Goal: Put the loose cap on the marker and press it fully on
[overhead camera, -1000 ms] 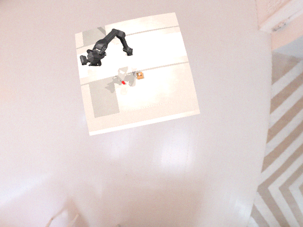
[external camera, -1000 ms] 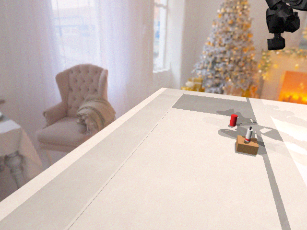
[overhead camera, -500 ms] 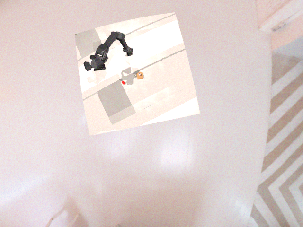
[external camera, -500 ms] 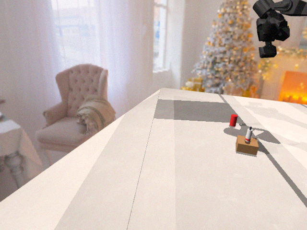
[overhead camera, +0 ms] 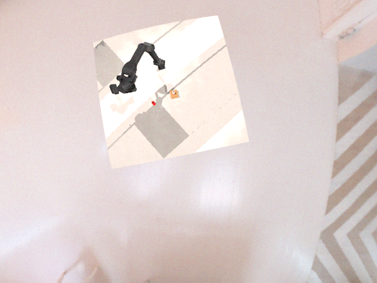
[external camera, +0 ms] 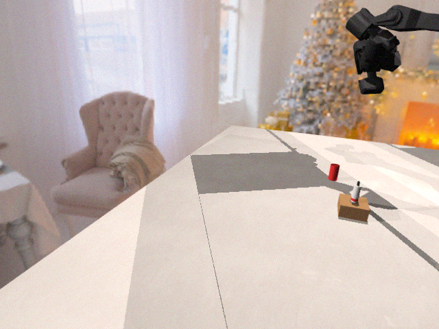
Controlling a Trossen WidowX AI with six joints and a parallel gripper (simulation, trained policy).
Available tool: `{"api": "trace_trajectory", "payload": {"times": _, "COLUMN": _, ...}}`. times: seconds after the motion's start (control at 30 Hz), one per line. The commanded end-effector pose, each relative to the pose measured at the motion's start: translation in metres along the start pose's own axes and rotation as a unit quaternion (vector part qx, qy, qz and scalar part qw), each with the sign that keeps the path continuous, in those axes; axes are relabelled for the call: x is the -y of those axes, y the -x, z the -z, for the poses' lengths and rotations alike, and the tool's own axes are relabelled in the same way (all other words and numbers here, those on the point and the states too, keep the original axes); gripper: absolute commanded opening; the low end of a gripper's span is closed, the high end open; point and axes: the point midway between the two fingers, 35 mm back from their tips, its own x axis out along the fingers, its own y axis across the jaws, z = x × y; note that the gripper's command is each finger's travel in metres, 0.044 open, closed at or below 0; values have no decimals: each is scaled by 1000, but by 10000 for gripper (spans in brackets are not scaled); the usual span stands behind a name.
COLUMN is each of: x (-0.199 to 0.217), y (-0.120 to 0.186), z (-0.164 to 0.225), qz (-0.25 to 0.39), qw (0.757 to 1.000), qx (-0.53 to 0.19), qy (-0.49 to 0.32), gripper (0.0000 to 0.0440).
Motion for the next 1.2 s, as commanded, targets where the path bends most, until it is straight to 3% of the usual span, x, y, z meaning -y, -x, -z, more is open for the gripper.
{"api": "trace_trajectory", "payload": {"times": 0.0, "x": 13, "y": -5, "z": 11, "qz": 23, "qw": 1000, "qx": -7, "qy": 1, "gripper": 317}}
{"api": "trace_trajectory", "payload": {"times": 1.17, "x": 111, "y": -25, "z": 79, "qz": 196, "qw": 980, "qx": -24, "qy": -2, "gripper": 317}}
